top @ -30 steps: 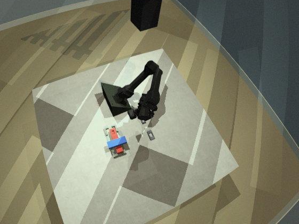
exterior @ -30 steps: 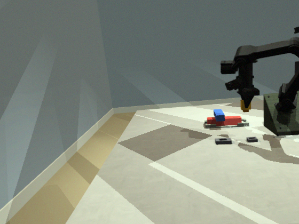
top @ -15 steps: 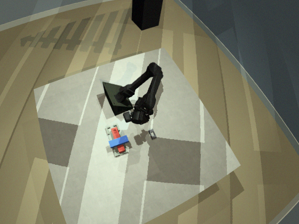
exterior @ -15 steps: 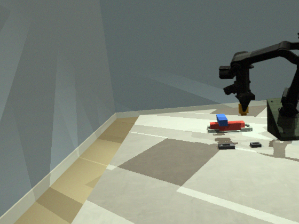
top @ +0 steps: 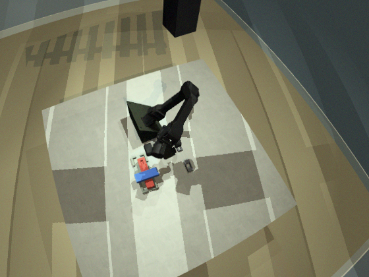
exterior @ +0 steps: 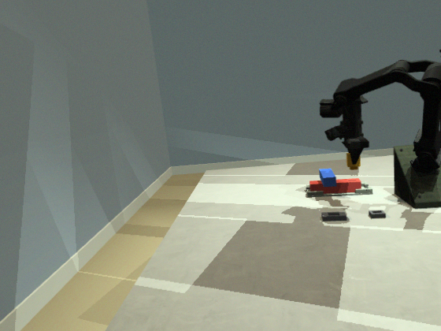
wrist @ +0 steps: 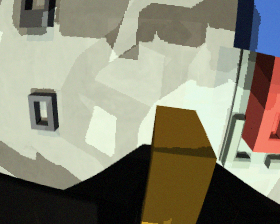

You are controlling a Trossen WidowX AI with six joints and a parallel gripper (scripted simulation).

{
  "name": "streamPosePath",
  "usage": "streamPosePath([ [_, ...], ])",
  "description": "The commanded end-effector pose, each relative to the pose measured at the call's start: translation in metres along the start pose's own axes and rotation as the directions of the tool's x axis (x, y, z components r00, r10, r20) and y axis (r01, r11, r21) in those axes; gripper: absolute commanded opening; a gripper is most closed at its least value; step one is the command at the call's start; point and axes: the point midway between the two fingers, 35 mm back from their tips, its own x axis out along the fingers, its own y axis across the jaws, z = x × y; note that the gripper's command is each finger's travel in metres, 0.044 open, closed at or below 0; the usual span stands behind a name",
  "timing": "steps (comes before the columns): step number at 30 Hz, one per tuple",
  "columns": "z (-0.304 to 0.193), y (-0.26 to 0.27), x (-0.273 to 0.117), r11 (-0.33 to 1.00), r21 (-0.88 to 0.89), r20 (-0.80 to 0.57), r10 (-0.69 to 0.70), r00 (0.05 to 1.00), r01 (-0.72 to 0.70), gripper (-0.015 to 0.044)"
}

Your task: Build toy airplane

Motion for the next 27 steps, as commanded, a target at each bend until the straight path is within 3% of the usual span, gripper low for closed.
streamPosePath([
  [1, 0.001, -0.014, 0.003, 1.000, -0.003, 0.000, -0.003, 1.000, 0.003, 0.0000],
  [27, -0.006, -0.096, 0.030, 1.000, 0.002, 0.005, 0.014, 1.000, -0.014, 0.0000],
])
